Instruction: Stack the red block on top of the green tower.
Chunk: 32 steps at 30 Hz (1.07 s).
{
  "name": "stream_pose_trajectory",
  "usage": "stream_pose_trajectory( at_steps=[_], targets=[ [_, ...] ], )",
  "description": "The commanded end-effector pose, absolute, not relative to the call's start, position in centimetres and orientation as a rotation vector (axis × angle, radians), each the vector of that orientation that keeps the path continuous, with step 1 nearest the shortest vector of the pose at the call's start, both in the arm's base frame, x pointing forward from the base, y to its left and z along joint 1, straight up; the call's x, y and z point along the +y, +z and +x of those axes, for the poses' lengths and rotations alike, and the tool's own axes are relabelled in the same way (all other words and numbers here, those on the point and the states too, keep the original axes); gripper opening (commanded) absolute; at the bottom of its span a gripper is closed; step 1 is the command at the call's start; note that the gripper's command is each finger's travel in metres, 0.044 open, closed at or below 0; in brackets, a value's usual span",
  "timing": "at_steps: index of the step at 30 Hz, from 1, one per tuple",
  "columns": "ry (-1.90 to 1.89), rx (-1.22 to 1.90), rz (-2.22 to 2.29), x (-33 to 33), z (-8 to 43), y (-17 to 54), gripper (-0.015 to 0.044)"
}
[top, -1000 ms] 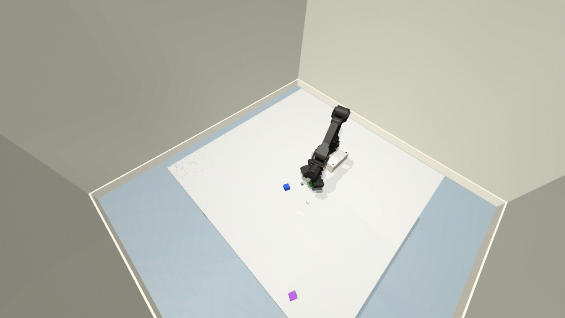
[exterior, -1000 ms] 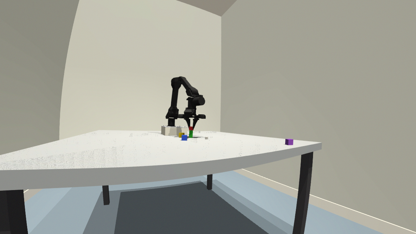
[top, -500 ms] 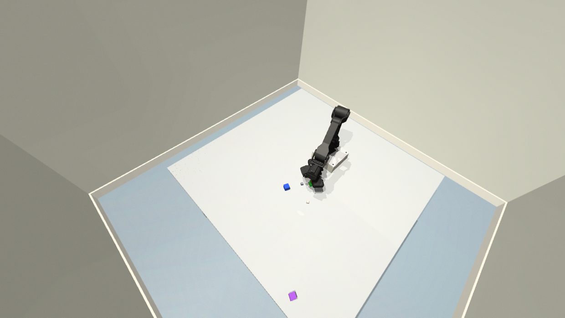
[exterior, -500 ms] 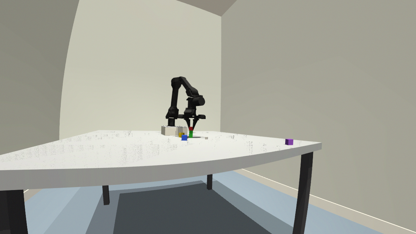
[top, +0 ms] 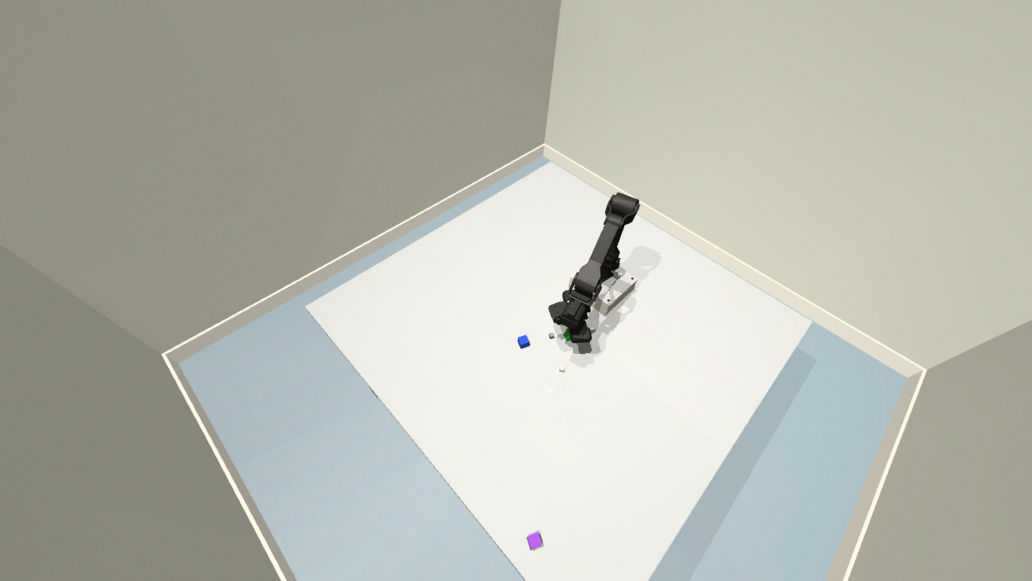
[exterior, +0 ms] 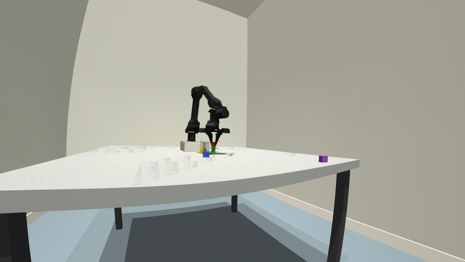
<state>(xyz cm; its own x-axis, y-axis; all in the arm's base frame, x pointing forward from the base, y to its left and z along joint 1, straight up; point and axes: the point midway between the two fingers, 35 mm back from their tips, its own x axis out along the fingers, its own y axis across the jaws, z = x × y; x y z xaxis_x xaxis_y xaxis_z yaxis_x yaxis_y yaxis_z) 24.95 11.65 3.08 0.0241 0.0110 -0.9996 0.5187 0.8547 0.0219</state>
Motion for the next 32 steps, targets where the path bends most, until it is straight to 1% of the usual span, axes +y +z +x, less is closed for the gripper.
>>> stream_pose_trajectory(
  at_steps=[1,12,32],
  targets=[
    [-0.412,1.507,0.440,11.67,24.98,3.03,0.0157],
    [-0.412,1.507,0.440,11.67,24.98,3.03,0.0440],
    [-0.412,1.507,0.440,11.67,24.98,3.03,0.0440]
  ],
)
